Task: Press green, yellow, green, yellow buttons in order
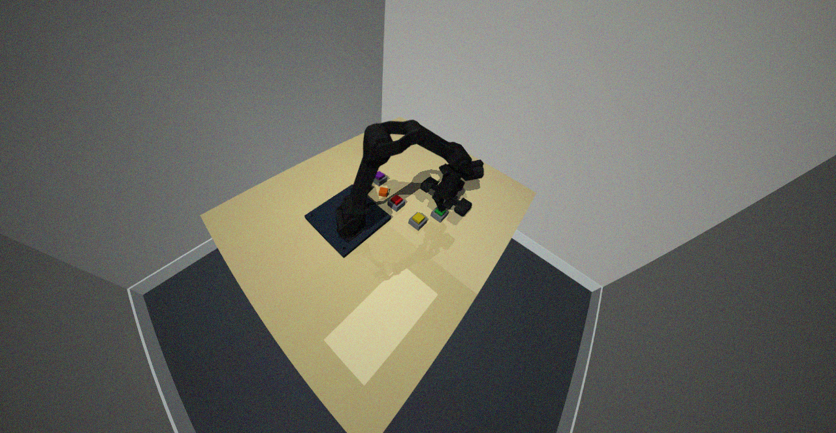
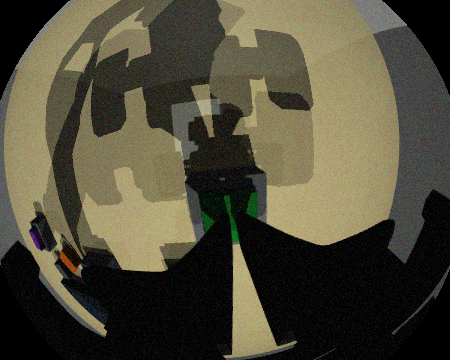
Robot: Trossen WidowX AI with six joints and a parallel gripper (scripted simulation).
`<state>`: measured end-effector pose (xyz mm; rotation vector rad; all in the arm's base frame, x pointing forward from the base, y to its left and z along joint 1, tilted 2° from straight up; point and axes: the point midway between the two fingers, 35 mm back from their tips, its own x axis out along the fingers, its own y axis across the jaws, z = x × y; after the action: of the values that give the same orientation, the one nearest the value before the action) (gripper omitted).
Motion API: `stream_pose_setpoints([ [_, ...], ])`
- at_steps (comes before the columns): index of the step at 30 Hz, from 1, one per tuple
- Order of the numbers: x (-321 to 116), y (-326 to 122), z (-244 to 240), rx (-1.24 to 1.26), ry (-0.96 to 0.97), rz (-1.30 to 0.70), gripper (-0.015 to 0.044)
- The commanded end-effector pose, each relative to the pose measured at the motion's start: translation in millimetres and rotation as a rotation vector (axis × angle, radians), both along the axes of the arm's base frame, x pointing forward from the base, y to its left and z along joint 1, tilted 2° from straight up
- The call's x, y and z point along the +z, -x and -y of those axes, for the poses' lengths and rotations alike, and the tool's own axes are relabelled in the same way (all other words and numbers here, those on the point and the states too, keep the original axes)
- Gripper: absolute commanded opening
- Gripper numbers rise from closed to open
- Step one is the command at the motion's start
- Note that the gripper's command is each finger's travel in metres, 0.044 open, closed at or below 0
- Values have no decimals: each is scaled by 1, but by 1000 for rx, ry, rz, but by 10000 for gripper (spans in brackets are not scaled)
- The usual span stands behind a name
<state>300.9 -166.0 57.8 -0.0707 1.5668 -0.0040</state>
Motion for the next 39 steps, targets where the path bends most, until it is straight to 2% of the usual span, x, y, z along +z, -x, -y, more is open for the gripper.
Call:
stream_pose_setpoints([
  [1,-2,0,-1,0,-3,0,20],
  [15,-2,0,-1,0,-3,0,20],
  [19,28,0,-2,0,-3,0,20],
  [25,39,0,-2,0,-3,0,20],
  [30,91,0,-4,0,-4,0,20],
  [33,93,1,-5,0,-4,0,20],
  [35,93,8,-7,0,-4,-1,20],
  [39,95,50,-23,0,-5,-4,20],
])
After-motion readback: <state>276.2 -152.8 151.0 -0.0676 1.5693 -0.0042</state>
